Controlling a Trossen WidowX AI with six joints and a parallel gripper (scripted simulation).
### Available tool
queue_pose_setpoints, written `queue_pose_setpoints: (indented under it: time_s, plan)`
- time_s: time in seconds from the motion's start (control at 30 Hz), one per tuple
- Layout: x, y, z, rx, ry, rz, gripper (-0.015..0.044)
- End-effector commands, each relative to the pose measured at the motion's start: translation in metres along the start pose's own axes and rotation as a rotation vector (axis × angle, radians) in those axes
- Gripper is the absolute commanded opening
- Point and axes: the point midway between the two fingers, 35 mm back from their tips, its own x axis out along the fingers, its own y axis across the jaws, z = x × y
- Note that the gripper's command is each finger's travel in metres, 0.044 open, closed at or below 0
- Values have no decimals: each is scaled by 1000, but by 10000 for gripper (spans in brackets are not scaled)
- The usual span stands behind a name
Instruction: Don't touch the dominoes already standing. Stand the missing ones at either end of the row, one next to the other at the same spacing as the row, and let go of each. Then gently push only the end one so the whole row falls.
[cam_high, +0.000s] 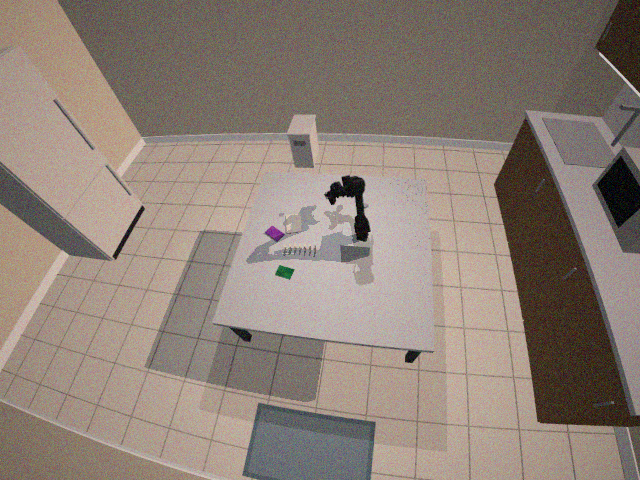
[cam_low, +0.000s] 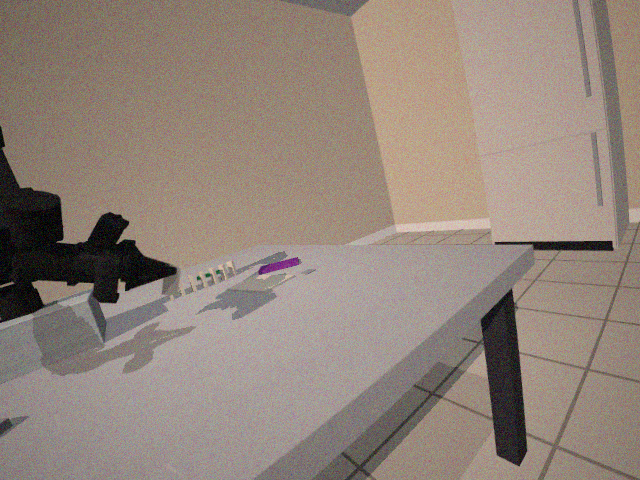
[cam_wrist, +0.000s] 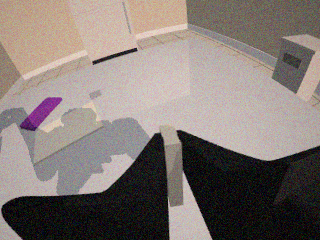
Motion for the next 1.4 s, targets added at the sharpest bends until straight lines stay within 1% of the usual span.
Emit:
queue_pose_setpoints:
  time_s: [0.0, 0.37, 0.67, 1.37]
  plan:
    - [-8, 7, -5, 4, -49, 22, 25]
    - [-36, 28, -6, -63, -202, 81, 25]
    - [-60, 52, -7, -130, -292, 134, 25]
    - [-57, 50, -12, -129, -292, 136, 25]
